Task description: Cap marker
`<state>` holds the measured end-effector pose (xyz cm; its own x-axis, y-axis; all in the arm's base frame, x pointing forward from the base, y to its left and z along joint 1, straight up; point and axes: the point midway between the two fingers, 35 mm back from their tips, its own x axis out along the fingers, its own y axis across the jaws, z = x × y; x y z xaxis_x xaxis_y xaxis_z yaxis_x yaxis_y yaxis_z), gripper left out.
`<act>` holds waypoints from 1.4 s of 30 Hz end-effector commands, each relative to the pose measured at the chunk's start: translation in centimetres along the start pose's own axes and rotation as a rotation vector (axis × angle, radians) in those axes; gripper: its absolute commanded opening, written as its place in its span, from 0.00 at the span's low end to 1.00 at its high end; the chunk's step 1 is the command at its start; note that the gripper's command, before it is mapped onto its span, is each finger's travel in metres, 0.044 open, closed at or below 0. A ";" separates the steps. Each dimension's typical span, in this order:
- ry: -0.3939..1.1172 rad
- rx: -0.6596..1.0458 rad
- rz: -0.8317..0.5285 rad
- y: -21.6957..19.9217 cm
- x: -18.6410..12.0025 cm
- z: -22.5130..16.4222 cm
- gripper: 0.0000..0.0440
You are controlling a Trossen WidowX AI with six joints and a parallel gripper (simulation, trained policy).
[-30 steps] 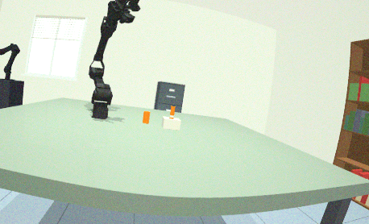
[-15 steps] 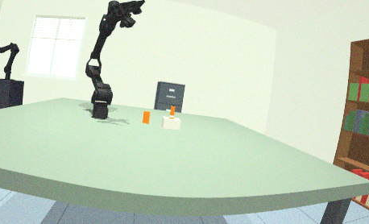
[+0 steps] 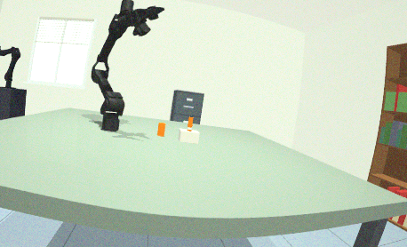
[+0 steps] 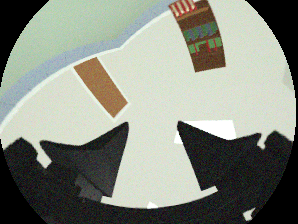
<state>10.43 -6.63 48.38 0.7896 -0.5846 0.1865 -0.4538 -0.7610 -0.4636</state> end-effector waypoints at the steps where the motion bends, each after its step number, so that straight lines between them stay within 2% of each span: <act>1: -0.044 0.005 -0.006 0.2 0.4 0.8 0.69; 42: -0.602 0.043 -0.052 2.1 3.7 11.6 0.70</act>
<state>16.88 -7.30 38.56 0.9113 -0.2980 -0.2843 -0.4064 -0.7620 -0.5042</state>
